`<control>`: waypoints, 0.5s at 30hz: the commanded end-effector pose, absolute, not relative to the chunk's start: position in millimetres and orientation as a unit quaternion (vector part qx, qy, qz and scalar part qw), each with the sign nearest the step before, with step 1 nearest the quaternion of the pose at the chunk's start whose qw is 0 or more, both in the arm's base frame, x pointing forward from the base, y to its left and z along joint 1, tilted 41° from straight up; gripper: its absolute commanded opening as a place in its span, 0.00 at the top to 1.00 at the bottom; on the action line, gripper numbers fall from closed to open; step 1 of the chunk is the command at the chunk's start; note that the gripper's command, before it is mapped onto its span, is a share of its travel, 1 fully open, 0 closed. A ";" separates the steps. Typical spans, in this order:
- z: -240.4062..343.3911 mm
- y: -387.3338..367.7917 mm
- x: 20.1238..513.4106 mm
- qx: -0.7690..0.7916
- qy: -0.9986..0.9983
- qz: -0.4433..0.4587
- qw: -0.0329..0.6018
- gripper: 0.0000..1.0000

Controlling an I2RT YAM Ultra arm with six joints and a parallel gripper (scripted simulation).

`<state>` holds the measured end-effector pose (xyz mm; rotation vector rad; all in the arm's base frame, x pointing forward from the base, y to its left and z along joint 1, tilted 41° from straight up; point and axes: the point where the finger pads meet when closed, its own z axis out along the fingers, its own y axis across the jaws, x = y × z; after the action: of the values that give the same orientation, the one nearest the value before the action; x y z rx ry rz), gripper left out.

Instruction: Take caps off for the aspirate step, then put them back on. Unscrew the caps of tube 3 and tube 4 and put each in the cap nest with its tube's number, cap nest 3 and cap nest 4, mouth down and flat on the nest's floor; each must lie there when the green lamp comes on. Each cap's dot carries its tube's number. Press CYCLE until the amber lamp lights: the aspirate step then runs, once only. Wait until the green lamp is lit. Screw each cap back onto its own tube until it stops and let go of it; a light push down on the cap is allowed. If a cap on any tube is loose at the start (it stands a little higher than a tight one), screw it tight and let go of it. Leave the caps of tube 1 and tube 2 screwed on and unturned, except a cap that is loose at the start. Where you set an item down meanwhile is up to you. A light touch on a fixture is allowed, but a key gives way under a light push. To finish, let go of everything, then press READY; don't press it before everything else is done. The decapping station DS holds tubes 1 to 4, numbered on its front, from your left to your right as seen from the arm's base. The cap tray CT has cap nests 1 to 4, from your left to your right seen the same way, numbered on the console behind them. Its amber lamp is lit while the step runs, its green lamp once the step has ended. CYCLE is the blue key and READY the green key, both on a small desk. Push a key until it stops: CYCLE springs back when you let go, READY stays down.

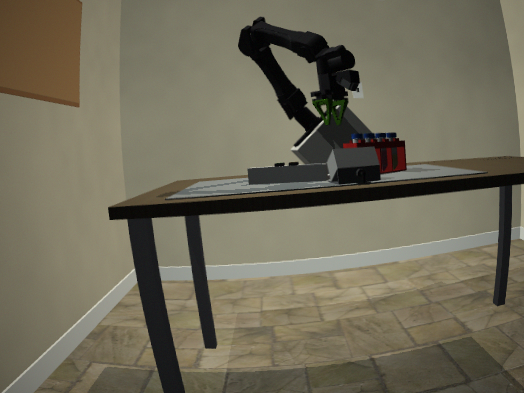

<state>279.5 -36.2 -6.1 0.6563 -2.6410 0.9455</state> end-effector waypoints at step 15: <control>-23.8 -8.9 286.1 0.096 -0.931 0.342 0.084 0.51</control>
<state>282.5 -27.5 -13.0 0.5550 -2.6608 0.9719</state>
